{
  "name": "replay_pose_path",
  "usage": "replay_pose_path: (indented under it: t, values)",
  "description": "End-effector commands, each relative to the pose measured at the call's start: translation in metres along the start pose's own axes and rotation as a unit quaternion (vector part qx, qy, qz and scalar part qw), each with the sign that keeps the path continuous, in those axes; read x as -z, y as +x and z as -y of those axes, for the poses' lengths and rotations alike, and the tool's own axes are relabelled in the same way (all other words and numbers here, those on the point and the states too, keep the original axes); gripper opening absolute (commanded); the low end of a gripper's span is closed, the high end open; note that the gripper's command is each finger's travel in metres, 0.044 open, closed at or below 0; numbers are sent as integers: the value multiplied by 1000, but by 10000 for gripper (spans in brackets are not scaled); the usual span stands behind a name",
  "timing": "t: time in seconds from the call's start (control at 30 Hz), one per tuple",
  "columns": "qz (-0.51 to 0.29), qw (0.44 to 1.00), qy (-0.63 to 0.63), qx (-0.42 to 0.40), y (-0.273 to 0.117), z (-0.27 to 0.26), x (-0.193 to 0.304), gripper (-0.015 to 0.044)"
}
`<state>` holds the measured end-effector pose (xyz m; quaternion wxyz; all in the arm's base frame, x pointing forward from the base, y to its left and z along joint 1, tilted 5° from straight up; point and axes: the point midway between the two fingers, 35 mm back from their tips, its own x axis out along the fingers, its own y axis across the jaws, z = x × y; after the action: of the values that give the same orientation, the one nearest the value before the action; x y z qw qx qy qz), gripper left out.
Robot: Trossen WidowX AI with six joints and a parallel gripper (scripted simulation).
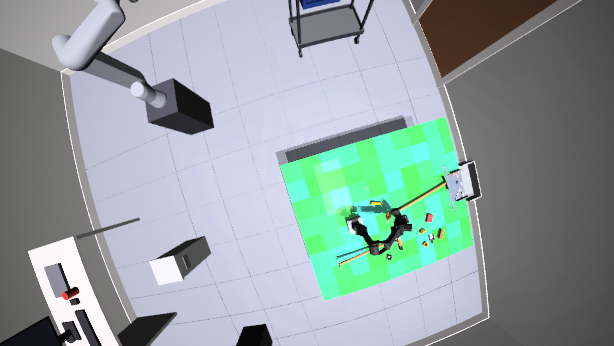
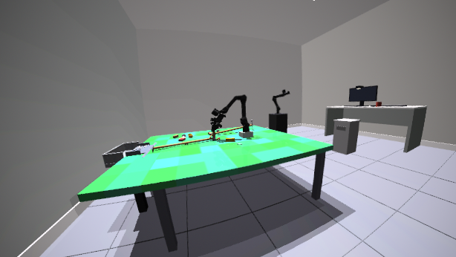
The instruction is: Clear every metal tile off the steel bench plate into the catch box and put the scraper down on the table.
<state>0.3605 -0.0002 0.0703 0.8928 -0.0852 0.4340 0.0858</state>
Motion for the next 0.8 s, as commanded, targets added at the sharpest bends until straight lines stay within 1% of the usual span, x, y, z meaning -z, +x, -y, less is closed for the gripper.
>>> replay_pose_path:
  t: [0.0,0.77]
  values:
    - [1,1000,3,8,-1,8,-2,0]
    - [1,999,22,24,-2,36,-2,0]
